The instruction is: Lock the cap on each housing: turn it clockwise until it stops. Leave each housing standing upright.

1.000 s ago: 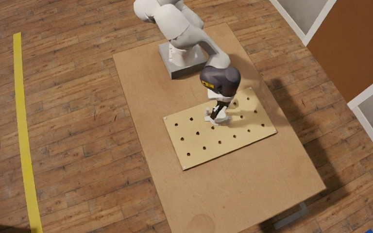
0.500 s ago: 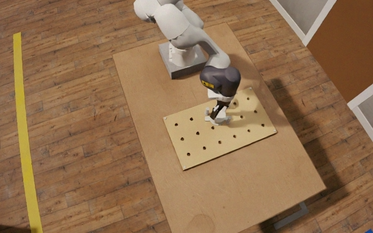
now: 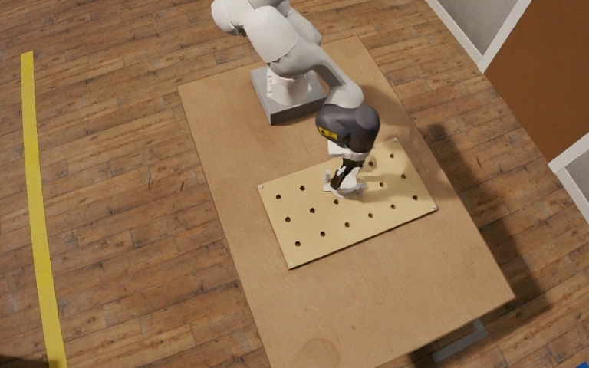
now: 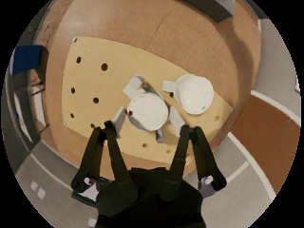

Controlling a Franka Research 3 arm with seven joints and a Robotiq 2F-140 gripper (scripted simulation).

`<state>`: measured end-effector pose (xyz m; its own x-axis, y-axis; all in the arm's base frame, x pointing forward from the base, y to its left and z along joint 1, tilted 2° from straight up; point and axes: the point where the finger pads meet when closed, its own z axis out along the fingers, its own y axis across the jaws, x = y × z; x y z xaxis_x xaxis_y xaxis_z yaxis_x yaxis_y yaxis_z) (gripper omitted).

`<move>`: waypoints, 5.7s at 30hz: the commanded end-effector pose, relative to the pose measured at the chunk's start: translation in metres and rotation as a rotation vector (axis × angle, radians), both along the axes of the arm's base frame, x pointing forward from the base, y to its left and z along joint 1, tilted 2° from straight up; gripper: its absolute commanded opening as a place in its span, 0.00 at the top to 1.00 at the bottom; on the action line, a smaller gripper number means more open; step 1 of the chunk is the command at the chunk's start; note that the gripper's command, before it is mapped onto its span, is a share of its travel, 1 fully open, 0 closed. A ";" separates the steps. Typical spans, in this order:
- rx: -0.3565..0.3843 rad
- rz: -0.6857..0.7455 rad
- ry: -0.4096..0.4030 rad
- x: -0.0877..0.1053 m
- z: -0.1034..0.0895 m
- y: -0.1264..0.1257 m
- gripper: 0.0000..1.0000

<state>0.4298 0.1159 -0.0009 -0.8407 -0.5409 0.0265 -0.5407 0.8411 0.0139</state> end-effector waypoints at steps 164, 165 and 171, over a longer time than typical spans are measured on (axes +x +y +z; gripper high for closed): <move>0.039 1.240 0.001 0.001 0.069 -0.001 0.22; 0.039 1.240 0.001 0.001 0.068 -0.001 0.22; 0.039 1.240 0.001 0.001 0.066 -0.001 0.22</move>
